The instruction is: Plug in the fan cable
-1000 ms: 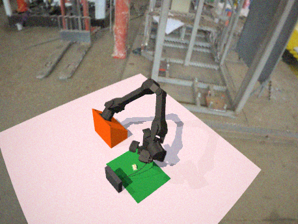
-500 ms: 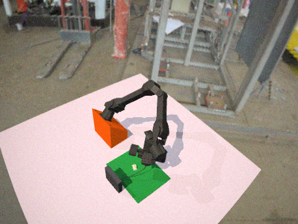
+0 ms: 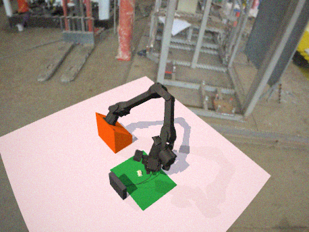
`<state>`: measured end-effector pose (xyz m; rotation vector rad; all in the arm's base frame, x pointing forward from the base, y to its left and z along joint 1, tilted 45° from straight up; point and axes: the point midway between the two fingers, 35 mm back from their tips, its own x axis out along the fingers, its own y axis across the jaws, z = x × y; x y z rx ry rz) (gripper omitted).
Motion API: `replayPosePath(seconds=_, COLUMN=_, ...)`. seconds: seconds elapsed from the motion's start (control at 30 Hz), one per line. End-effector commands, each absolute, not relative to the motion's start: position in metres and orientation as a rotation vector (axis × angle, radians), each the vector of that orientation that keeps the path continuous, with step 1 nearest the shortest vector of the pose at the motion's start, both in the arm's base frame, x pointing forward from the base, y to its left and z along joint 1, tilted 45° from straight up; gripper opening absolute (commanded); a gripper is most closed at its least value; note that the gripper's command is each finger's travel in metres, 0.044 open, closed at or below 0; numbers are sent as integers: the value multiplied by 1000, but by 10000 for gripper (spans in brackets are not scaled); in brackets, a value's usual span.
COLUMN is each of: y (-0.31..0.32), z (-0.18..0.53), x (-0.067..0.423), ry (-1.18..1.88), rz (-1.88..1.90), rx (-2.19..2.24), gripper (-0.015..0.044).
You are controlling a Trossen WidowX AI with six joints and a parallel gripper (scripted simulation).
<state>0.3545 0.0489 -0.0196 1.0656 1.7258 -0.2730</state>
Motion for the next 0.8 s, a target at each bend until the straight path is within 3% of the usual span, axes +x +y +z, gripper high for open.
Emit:
replayPosePath(seconds=0.0, y=50, z=-22, x=354, ry=1697, rz=-319, rx=1027, gripper=0)
replayPosePath(seconds=0.77, y=57, z=-39, x=349, ry=1519, rz=-519, rx=842, gripper=0)
